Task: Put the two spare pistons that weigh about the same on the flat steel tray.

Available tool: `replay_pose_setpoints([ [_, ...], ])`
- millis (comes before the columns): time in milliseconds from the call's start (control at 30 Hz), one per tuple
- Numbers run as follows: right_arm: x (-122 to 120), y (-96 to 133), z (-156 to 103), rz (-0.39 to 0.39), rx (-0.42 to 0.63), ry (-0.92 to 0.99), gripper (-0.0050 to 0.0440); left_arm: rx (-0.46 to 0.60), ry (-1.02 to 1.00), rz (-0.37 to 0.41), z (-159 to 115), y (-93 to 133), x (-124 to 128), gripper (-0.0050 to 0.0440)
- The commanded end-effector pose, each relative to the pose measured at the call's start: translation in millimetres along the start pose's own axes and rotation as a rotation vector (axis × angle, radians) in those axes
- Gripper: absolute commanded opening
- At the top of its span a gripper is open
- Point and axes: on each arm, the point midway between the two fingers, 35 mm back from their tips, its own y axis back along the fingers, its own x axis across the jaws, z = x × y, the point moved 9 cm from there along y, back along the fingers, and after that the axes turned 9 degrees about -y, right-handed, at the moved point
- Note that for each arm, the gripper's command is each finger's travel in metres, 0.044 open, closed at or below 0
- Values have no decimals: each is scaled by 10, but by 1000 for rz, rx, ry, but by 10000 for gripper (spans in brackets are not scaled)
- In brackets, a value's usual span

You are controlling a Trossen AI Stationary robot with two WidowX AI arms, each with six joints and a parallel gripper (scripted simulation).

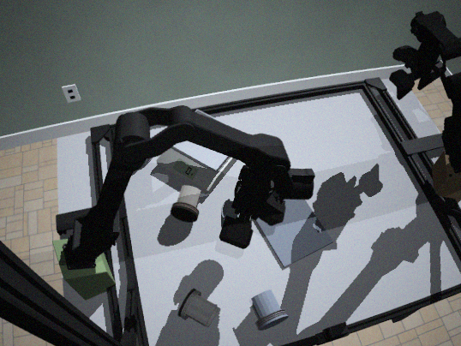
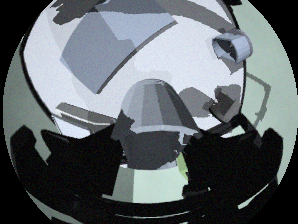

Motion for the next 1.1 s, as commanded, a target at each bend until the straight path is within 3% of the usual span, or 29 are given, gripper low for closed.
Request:
replay_pose_setpoints([
  [0, 3, 0, 0, 4, 0, 3, 440, 1, -3, -3, 5, -55, -3, 158],
  [1067, 3, 0, 0, 4, 0, 3, 440, 1, -3, -3, 73, -517, 5, 158],
])
